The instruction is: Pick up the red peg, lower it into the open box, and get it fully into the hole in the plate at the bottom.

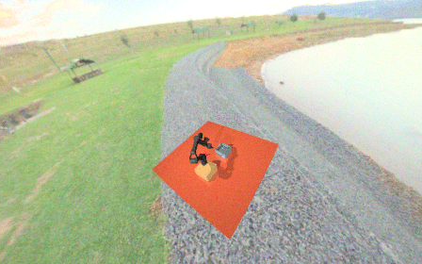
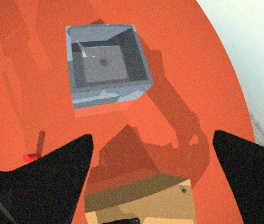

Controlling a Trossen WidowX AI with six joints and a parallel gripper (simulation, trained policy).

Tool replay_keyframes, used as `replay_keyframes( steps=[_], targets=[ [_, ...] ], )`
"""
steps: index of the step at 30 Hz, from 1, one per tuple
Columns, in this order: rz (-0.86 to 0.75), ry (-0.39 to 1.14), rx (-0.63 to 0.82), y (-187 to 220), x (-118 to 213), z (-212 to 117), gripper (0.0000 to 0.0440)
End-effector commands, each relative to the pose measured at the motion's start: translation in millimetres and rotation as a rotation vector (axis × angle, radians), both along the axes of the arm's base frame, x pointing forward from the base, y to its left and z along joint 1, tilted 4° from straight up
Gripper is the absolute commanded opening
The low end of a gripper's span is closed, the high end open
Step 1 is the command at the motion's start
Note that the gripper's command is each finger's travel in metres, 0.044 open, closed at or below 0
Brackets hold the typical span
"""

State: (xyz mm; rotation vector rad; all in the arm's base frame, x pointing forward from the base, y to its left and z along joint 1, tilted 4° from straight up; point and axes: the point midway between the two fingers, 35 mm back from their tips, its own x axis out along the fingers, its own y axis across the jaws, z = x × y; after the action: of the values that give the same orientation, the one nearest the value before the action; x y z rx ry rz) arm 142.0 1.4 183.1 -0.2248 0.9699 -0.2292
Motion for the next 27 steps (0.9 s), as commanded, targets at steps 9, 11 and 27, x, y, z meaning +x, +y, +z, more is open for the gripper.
replay_keyframes(
  steps=[9, 11, 27],
  targets=[
    [-0.089, 0.085, 0.106, 29.0, 3.6, -20.4, 0.044],
    [-0.128, 0.121, 0.123, 35.9, 2.6, -29.6, 0.044],
    [-0.495, 0.29, 0.2, 78.5, 2.2, -101.5, 0.044]
  ],
)
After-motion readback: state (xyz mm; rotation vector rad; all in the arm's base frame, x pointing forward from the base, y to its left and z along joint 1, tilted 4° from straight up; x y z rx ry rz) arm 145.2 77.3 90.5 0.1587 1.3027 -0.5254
